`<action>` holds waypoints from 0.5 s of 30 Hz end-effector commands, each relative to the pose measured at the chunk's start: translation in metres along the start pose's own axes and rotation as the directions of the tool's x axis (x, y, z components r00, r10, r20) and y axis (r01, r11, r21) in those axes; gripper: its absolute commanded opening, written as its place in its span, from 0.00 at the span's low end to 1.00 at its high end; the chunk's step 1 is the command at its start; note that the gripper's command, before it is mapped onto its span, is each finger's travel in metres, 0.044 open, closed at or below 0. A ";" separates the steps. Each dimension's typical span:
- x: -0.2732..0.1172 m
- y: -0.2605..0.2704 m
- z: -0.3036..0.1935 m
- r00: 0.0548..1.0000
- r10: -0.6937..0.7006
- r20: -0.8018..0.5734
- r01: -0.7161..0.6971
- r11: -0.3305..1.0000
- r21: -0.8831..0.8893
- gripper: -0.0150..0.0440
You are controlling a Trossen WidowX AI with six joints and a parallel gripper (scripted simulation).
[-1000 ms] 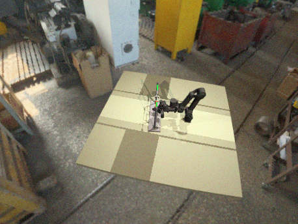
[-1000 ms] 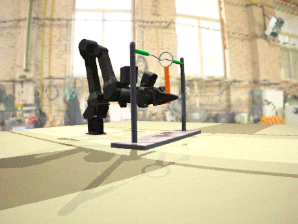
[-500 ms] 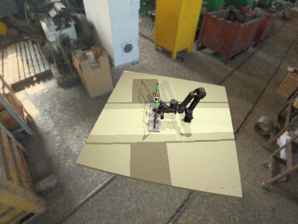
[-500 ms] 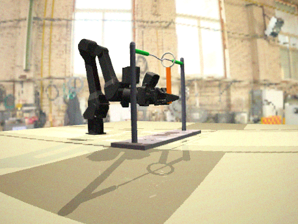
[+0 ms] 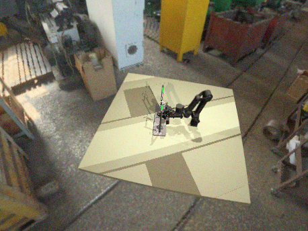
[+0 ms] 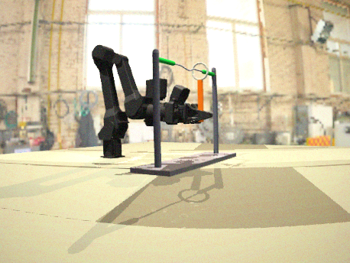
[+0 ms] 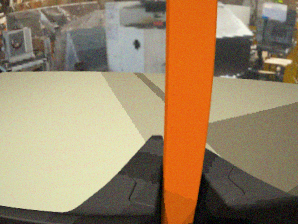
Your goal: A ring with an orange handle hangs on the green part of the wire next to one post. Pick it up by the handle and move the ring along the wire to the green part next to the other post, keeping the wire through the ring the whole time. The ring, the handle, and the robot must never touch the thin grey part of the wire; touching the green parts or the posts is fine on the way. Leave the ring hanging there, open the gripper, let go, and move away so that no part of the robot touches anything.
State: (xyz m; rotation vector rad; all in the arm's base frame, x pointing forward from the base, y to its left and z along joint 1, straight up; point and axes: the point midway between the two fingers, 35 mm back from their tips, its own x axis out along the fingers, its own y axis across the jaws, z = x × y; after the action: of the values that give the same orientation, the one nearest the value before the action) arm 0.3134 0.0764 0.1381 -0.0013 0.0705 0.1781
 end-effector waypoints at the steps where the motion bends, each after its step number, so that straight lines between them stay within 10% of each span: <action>1: 0.001 0.004 0.002 1.000 -0.002 0.006 0.003 1.000 -0.003 0.00; 15: 0.001 0.018 0.002 1.000 0.002 0.007 -0.002 1.000 -0.002 0.00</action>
State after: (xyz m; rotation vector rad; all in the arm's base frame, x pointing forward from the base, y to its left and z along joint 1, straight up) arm 0.3113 0.0911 0.1378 -0.0067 0.0694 0.1831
